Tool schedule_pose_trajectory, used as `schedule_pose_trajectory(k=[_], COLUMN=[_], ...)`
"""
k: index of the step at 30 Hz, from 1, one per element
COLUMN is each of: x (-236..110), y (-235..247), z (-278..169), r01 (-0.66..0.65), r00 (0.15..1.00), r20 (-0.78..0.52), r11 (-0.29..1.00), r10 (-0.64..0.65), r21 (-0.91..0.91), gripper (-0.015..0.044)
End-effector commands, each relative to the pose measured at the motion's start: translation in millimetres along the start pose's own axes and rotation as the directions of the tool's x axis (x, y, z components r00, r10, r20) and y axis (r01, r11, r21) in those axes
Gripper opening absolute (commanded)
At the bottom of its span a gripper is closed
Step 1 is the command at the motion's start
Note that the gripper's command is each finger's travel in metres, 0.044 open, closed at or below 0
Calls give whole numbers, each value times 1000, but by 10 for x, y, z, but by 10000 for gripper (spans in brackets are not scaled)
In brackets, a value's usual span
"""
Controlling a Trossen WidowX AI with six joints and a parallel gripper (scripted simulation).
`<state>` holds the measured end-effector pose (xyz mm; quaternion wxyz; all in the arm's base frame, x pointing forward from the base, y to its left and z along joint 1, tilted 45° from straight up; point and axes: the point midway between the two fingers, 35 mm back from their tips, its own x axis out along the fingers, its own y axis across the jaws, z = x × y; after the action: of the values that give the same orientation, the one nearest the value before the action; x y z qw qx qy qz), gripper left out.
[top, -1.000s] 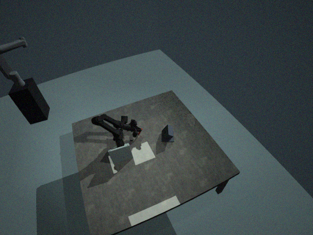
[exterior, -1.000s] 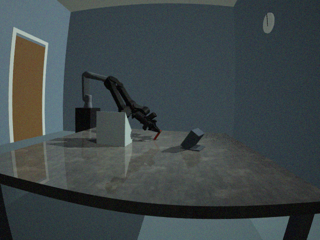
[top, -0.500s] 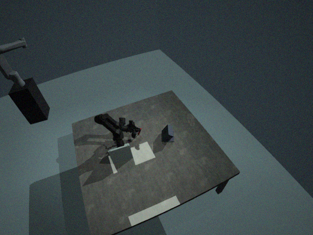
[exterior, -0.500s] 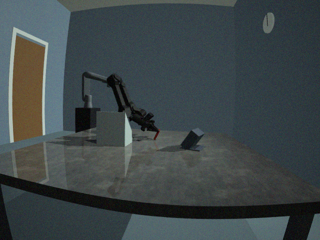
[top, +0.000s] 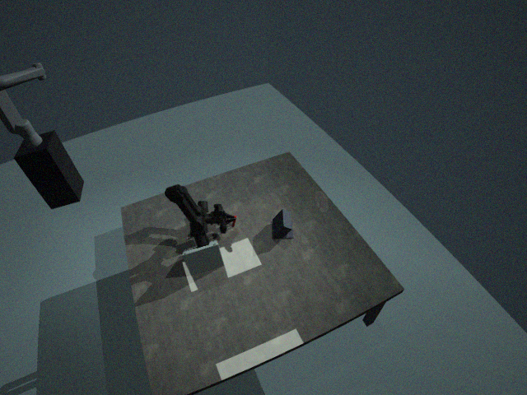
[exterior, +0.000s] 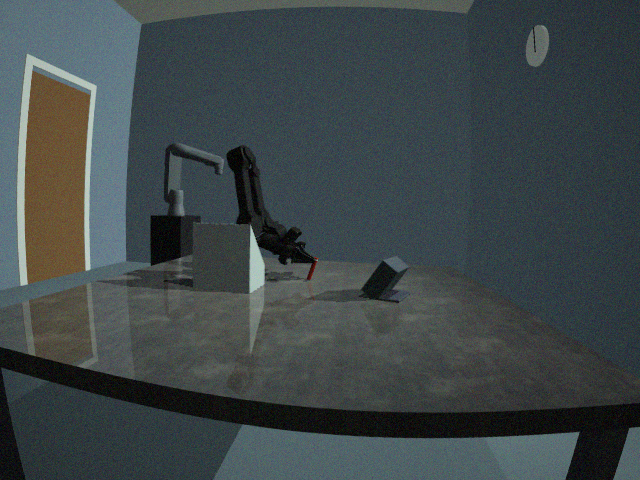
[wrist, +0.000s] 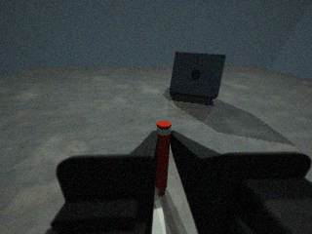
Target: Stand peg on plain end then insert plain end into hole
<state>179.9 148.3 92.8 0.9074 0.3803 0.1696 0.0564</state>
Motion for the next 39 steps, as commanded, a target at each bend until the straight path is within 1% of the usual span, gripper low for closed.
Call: schedule_pose_trajectory(k=[1,16,21,39], x=[-27,-112,-118,-112], y=[-23,-31,-30,-45], z=[-19,-75,-67,-117], r01=[3,4,4,8], r00=[999,986,991,990], r20=[35,165,137,142], r11=[1000,1000,1000,1000], r10=[-3,-4,-3,-5], r21=[-1,-2,-1,-15], gripper=[49,49,49,49])
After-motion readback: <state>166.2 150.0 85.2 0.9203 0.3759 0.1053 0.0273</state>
